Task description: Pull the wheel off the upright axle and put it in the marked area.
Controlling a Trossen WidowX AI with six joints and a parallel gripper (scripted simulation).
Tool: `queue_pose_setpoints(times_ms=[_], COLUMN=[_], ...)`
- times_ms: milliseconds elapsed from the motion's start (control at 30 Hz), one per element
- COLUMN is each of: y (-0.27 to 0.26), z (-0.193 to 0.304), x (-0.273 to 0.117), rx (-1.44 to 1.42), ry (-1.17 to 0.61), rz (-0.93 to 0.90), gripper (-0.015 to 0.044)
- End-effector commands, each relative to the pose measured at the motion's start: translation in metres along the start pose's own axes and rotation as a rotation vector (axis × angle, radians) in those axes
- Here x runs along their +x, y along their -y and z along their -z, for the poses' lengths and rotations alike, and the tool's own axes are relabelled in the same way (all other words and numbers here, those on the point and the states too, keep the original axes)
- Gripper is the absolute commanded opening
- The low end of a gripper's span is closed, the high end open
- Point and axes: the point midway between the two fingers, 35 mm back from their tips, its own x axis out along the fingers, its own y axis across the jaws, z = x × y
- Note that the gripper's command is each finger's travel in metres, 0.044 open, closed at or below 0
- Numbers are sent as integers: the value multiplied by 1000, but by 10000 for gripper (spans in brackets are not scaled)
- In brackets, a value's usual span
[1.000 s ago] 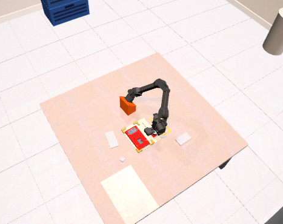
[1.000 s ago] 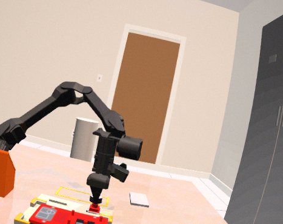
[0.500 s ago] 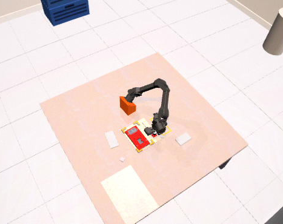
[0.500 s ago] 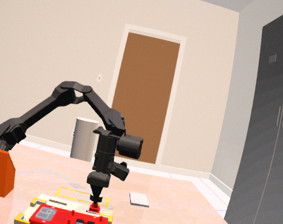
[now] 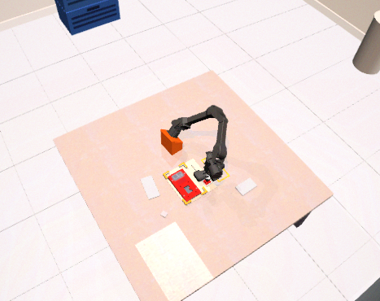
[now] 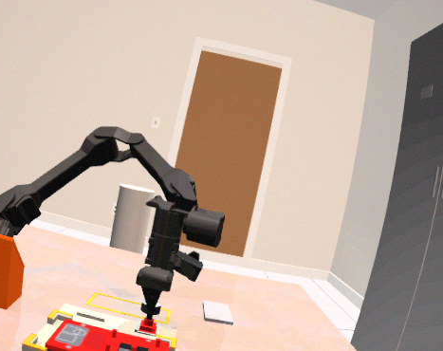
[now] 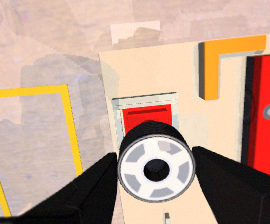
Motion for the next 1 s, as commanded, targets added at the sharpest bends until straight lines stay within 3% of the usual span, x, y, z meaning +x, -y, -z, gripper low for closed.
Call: queue_pose_setpoints(times_ms=[0, 967], y=[0, 0], z=[-1, -1], x=[-4, -14], rx=[-3, -1], ry=[4, 2], rz=[3, 2], gripper=[0, 0])
